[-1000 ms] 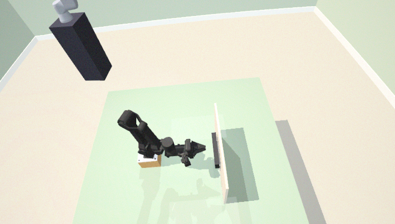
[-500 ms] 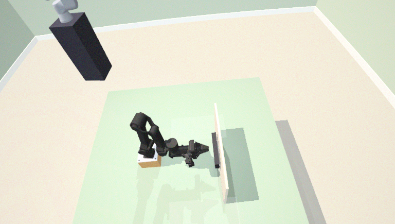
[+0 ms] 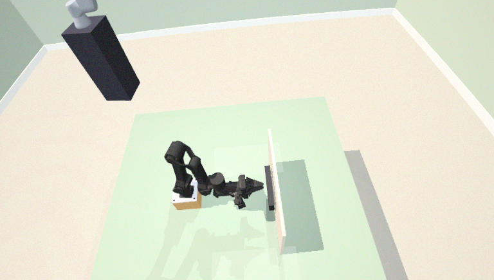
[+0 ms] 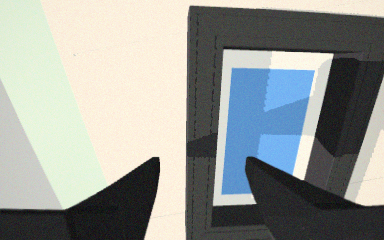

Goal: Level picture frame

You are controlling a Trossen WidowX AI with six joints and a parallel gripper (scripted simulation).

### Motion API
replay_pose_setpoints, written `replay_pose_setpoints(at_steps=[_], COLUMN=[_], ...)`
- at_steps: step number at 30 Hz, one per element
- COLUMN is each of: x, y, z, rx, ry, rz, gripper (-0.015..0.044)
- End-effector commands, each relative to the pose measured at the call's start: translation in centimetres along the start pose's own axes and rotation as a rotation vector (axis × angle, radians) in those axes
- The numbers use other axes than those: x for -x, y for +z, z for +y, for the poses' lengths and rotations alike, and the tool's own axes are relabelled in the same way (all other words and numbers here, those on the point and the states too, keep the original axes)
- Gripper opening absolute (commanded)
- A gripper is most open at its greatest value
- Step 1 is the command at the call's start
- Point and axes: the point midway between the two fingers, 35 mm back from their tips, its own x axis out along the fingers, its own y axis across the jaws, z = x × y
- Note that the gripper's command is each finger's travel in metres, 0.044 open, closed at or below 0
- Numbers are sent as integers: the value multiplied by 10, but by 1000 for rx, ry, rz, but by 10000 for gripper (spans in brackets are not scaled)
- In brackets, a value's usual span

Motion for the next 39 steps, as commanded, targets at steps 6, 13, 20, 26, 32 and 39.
replay_pose_setpoints(at_steps=[6, 13, 20, 26, 32, 39], x=[-16, -27, -31, -31, -31, -31], y=[0, 0, 0, 0, 0, 0], z=[1, 1, 1, 1, 1, 1], rx=[-6, -6, -6, -6, -6, -6], ry=[2, 3, 3, 3, 3, 3], rz=[-3, -2, -2, -2, -2, -2], gripper=[260, 260, 260, 260, 260, 260])
